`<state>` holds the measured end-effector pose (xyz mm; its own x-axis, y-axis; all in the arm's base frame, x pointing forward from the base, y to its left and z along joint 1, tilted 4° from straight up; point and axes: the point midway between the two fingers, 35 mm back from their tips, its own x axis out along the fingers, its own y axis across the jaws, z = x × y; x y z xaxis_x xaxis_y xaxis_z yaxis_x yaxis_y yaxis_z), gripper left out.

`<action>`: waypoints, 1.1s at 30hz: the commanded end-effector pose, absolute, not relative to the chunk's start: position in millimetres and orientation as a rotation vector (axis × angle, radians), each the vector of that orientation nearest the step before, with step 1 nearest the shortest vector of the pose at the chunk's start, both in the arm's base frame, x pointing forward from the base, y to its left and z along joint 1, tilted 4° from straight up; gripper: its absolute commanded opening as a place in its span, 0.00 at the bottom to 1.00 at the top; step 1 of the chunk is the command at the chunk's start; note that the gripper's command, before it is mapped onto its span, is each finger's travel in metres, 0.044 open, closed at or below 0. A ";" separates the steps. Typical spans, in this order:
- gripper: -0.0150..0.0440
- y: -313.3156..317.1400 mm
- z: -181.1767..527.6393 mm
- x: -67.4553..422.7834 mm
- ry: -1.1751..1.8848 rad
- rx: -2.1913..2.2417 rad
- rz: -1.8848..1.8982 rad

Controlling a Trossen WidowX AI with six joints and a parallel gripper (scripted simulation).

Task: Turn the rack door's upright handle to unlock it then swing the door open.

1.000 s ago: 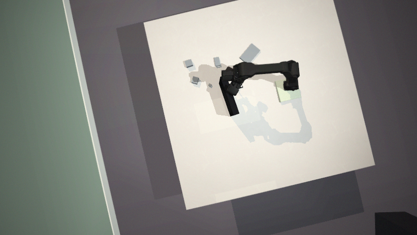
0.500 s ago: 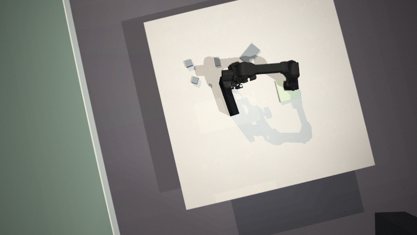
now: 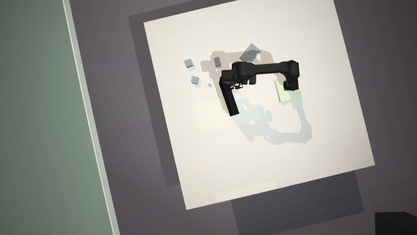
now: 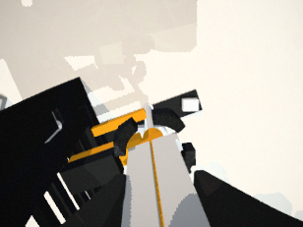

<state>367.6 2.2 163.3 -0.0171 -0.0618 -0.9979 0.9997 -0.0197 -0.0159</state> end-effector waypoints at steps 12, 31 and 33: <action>0.76 2.9 162.0 367.6 1.222 1.096 -1.189; 0.76 2.9 162.1 367.6 1.531 0.380 -0.476; 0.76 2.9 162.1 367.6 1.548 0.303 -0.398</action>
<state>367.9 2.5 163.1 -0.0165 -0.0598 -0.9981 0.5311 0.8452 -0.0594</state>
